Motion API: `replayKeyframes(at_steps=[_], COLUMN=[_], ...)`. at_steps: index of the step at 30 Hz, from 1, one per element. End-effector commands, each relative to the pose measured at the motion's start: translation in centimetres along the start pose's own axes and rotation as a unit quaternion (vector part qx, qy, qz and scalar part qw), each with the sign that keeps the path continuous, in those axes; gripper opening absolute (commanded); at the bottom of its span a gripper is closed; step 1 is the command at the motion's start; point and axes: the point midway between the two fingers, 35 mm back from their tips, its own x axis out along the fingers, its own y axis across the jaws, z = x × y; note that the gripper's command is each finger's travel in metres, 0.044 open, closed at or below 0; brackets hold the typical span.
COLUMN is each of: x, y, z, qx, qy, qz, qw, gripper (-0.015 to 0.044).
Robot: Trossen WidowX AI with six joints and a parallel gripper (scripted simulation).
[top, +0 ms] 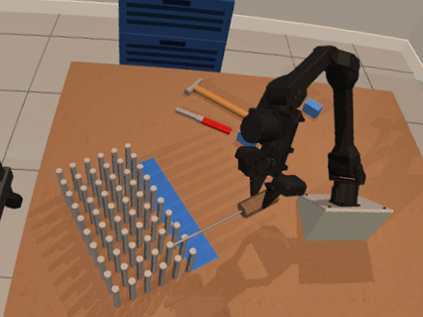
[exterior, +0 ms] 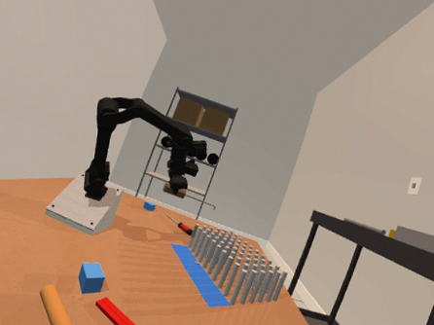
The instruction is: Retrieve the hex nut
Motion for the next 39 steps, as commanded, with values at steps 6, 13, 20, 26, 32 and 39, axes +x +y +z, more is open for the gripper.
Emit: replayKeyframes(at_steps=[6,13,20,26,32,39], x=[1.1,2.0,2.9,3.7,4.8,6.2], y=[6.4,11.0,15.4,19.2,22.7,26.6], z=[0.3,-0.2,-1.0,-2.2,-4.0,-6.5], qx=[0.004,0.017,0.035,0.051,0.068,0.087], qy=[0.017,0.024,0.019,0.012,0.001,-0.016], qz=[0.002,-0.010,-0.025,-0.039,-0.054,-0.070], qw=[1.000,1.000,0.999,0.998,0.996,0.994], gripper=[0.0000,0.0000,0.0000,0.0000,0.0000,0.0000])
